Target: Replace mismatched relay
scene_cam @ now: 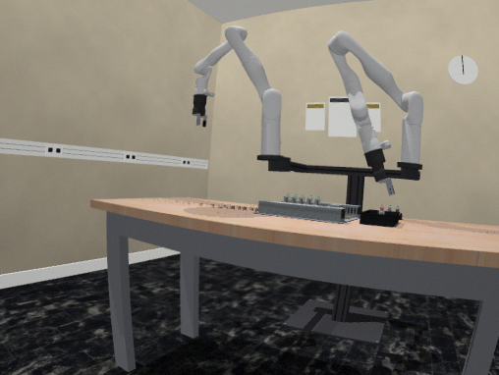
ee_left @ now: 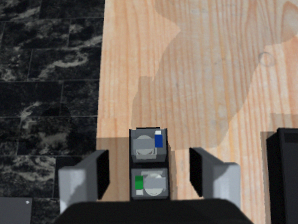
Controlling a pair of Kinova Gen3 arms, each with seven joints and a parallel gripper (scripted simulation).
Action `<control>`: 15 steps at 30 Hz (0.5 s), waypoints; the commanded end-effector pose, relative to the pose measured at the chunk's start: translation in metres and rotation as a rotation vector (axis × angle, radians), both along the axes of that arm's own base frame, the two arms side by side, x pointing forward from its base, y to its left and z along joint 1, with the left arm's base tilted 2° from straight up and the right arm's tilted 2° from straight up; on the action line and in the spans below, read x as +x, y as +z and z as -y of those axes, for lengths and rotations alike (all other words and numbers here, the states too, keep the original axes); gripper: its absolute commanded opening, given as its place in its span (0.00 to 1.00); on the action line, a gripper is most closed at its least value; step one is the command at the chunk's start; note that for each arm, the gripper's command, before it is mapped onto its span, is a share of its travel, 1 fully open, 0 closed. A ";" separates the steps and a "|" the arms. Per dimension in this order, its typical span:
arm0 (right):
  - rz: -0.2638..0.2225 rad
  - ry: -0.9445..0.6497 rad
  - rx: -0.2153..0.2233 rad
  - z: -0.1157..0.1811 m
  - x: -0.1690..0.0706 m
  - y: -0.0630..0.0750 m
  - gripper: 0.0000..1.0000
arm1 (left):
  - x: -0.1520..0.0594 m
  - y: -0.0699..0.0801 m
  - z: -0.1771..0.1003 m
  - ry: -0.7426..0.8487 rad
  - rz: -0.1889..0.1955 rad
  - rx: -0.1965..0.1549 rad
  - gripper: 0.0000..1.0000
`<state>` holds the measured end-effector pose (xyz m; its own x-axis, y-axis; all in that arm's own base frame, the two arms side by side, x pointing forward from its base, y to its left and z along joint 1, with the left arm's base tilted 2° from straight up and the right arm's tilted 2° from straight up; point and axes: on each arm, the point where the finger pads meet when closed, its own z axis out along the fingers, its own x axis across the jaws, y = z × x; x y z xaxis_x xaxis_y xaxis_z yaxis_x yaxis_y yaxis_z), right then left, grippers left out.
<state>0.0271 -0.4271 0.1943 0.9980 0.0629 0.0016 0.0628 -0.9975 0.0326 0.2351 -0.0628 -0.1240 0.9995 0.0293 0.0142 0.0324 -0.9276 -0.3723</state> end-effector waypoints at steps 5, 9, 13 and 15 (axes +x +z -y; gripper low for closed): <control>0.000 0.000 -0.002 0.000 0.000 0.001 1.00 | 0.001 -0.019 -0.001 0.000 0.001 -0.001 1.00; 0.000 0.000 -0.002 0.000 0.000 0.001 1.00 | 0.001 -0.031 -0.001 0.000 0.001 -0.001 1.00; 0.000 0.000 -0.002 0.000 0.000 0.001 1.00 | 0.001 -0.043 -0.002 0.000 0.001 -0.001 1.00; 0.000 0.000 -0.002 0.000 0.000 0.001 1.00 | 0.001 -0.043 -0.002 0.000 0.001 -0.001 1.00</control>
<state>0.0271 -0.4271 0.1943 0.9980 0.0629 0.0016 0.0628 -0.9975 0.0326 0.2355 -0.0605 -0.1655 0.9995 0.0292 0.0138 0.0323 -0.9275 -0.3725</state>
